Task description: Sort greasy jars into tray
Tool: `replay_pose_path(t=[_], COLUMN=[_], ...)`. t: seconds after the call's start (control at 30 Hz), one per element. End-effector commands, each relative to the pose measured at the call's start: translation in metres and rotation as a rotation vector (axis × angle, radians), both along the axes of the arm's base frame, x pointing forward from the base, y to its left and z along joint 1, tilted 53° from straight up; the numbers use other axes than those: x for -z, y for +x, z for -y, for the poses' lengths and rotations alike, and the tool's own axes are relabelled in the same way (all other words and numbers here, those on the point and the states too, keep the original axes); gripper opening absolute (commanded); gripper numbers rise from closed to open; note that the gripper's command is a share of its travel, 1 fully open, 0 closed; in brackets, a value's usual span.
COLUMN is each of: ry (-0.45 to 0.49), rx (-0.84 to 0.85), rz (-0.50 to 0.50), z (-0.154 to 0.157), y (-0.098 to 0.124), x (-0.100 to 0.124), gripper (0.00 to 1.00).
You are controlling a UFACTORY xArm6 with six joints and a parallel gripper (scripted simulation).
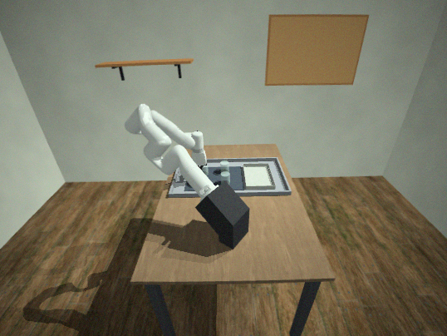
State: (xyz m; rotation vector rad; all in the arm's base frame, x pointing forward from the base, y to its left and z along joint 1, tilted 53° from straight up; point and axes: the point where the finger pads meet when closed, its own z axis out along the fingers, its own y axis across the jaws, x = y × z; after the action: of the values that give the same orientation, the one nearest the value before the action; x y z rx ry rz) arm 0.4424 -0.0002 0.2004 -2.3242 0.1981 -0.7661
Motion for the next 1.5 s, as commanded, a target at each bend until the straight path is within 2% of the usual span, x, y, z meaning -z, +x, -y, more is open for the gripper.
replay_pose_path(t=[0.0,1.47], ry=[-0.001,-0.001], rx=[0.001,0.001], rz=[0.002,0.002], z=[0.0004,-0.0006], y=[0.0000,-0.0049], x=[-0.0006,0.0011], gripper=[0.00,0.00])
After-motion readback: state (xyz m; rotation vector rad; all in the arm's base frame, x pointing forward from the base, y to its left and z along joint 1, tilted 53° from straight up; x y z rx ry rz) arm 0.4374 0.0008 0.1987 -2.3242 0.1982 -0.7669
